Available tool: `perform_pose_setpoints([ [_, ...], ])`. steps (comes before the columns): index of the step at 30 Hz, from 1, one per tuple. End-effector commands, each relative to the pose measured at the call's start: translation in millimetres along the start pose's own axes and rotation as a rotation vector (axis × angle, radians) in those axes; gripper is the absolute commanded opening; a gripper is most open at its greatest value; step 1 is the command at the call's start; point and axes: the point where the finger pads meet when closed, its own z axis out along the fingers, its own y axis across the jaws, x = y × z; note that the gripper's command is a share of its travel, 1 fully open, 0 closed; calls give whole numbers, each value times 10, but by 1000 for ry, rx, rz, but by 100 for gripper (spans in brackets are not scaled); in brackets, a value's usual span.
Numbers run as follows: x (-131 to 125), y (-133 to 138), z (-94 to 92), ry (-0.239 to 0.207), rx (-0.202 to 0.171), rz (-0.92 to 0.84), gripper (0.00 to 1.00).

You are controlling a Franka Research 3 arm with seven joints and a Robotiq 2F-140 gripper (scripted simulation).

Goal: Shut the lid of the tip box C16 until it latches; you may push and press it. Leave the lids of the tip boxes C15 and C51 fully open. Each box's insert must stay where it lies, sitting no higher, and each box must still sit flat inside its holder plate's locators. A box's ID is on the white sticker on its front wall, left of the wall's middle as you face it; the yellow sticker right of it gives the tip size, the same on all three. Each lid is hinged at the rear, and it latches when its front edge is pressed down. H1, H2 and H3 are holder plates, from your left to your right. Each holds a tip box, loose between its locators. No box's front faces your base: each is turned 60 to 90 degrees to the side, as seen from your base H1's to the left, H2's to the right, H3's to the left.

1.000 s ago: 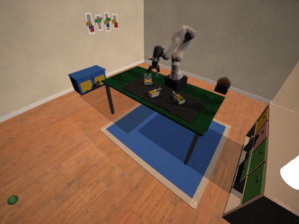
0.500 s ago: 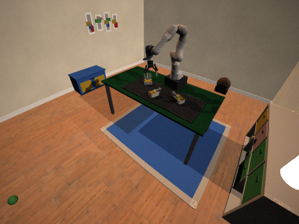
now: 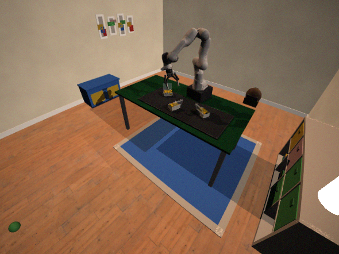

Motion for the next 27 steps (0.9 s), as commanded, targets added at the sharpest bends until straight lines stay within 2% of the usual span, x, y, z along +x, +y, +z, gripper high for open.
perform_pose_setpoints([
  [1, -28, 12, 7, -10, -6, -40, 100],
  [3, -28, 12, 7, -10, -6, -40, 100],
  [8, 95, 8, 225, -10, -6, -40, 100],
  [10, 95, 8, 225, -10, -6, -40, 100],
  [25, 463, -3, 878, -10, -6, -40, 100],
  [27, 463, -3, 878, -10, -6, -40, 100],
])
